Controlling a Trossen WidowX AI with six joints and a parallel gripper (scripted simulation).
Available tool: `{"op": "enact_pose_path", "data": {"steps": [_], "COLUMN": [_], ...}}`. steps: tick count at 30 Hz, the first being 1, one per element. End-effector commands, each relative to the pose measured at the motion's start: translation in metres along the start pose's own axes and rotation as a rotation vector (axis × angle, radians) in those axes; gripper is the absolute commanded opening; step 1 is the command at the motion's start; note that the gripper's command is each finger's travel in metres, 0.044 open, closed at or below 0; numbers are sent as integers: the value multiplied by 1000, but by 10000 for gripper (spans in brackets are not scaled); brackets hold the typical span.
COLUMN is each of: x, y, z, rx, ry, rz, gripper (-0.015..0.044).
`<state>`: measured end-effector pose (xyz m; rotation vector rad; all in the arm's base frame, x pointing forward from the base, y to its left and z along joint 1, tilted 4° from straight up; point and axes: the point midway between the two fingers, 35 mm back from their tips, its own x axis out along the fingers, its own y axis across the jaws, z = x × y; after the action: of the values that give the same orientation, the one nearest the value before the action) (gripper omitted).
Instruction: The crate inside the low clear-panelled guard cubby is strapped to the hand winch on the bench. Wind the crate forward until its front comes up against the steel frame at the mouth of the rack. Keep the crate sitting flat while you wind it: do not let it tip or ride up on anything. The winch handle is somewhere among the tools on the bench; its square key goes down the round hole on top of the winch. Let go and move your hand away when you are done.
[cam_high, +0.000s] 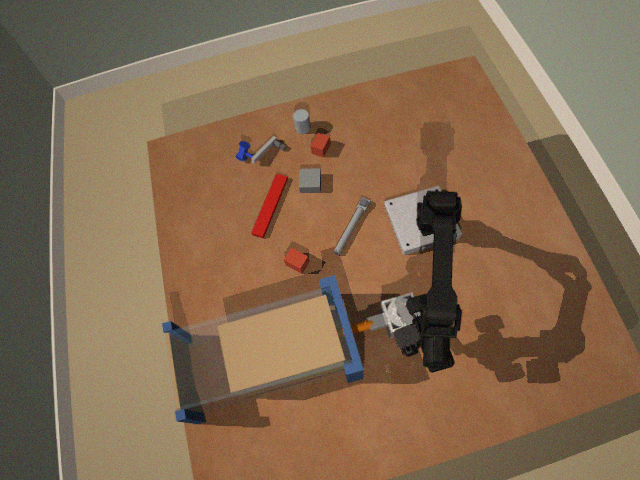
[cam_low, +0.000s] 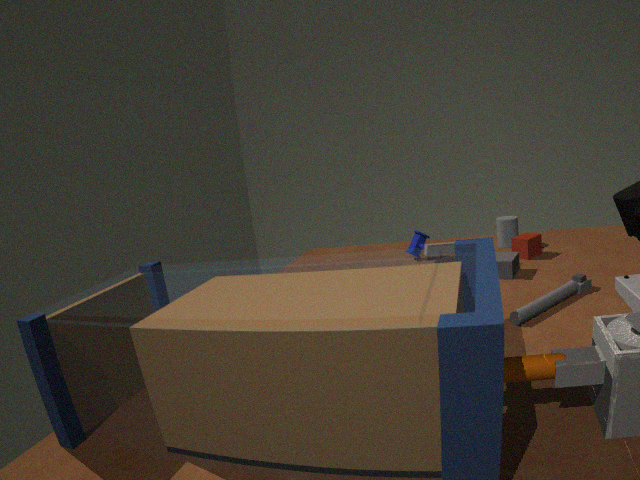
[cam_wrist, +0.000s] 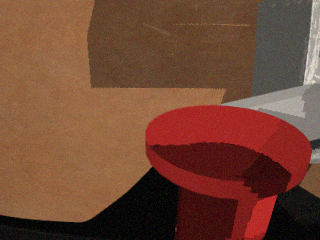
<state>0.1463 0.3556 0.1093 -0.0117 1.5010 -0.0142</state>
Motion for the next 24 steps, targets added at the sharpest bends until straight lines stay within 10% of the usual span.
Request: {"op": "enact_pose_path", "data": {"steps": [1,24], "x": [1,1], "y": [-6,-19], "z": [-17,-37], "rx": [-16,-16], "ry": [33,35], "rz": [-18,-20], "gripper": [0,0]}}
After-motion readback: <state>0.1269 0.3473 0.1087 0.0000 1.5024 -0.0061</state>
